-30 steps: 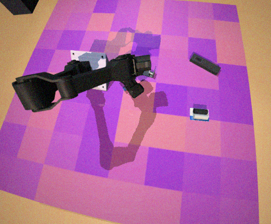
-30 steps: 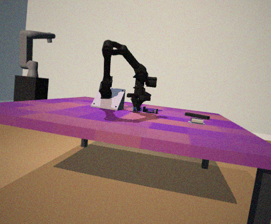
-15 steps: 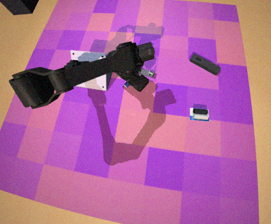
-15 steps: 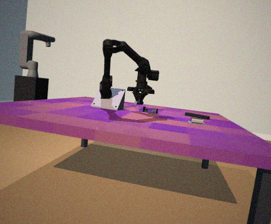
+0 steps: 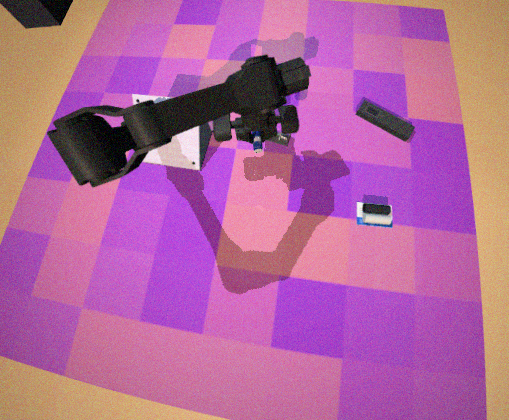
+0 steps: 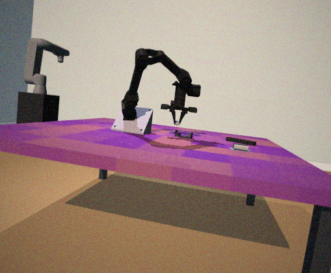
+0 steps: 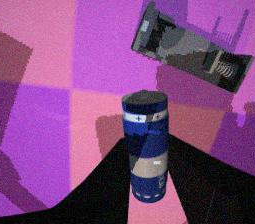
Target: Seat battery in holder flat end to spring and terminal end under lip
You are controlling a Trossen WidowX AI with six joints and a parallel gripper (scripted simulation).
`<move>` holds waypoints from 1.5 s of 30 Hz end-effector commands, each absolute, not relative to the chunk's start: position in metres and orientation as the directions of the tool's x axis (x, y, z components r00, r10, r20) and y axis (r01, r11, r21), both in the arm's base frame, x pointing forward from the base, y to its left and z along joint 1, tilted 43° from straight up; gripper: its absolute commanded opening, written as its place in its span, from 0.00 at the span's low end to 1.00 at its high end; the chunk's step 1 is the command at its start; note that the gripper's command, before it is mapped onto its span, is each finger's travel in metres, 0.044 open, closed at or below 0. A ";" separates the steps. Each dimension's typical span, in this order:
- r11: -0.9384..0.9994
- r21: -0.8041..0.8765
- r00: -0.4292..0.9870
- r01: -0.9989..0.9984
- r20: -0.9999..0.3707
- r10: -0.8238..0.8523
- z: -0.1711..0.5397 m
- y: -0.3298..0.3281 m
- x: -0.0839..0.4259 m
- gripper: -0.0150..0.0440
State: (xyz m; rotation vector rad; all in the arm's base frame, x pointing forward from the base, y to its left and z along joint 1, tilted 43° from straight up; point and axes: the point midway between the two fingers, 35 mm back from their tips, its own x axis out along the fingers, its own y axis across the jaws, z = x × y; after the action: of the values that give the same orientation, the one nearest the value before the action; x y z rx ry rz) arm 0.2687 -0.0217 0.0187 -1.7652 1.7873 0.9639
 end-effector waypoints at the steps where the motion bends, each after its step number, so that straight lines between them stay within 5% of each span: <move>1: -0.220 0.302 -0.082 -0.928 -0.739 -0.668 0.014 -0.012 0.278 0.38; 18: -0.693 0.662 -0.082 -0.285 -0.737 -0.671 -0.012 0.026 0.307 0.38; 26: -0.694 0.667 -0.086 -0.272 -0.735 -0.672 -0.013 0.026 0.307 0.38; 37: -0.686 0.669 -0.314 -0.287 -0.742 -0.592 -0.041 0.000 0.299 0.38; 45: -0.681 0.674 -0.338 -0.287 -0.737 -0.586 -0.043 -0.001 0.299 0.38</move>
State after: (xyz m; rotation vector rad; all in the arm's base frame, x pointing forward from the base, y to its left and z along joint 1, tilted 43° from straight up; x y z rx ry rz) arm 0.2976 -0.0015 -0.0420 -1.9261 1.3004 2.4246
